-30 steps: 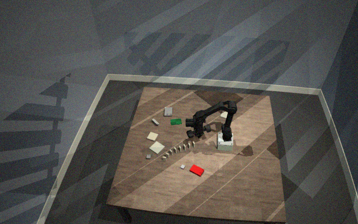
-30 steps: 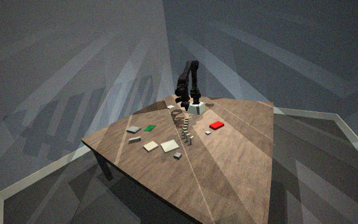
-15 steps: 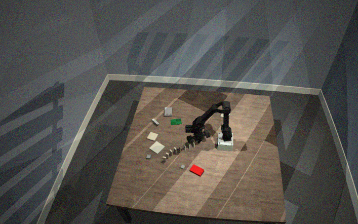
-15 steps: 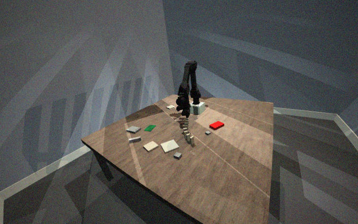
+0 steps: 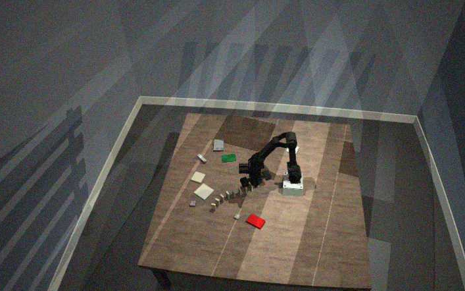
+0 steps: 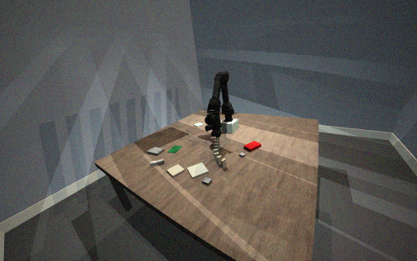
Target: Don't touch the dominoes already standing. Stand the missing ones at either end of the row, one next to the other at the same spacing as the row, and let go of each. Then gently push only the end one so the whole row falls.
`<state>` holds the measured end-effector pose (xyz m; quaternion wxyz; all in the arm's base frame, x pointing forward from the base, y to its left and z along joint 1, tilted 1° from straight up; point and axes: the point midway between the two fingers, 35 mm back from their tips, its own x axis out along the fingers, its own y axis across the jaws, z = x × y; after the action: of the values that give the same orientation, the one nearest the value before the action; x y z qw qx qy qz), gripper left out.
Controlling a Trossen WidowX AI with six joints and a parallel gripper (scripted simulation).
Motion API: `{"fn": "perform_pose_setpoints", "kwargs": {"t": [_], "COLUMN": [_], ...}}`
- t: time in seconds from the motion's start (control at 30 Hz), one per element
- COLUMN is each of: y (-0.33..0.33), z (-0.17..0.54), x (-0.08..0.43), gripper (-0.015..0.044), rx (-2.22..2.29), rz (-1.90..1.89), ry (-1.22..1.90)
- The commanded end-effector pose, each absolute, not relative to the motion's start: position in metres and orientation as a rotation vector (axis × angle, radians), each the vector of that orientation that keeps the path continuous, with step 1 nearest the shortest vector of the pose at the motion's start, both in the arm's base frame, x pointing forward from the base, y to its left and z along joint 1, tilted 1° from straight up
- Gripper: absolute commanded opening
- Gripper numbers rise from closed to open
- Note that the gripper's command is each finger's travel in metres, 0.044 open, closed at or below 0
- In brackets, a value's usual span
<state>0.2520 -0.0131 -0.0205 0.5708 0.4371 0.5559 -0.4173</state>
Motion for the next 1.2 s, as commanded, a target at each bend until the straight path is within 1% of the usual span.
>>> {"fn": "perform_pose_setpoints", "kwargs": {"t": [0.0,0.37,0.43,0.73,1.17], "y": [-0.011,-0.005,-0.008,0.000,0.001], "z": [-0.021,-0.021,-0.016,0.038,0.040], "x": [0.260,0.277,0.273,0.292,0.293], "gripper": [0.0000,0.0000,0.0000,0.0000,0.0000], "rx": [1.025,1.026,1.022,1.025,1.027], "rz": [-0.982,-0.981,-0.979,-0.980,-0.980], "ry": [1.307,1.306,1.304,1.306,1.305]}}
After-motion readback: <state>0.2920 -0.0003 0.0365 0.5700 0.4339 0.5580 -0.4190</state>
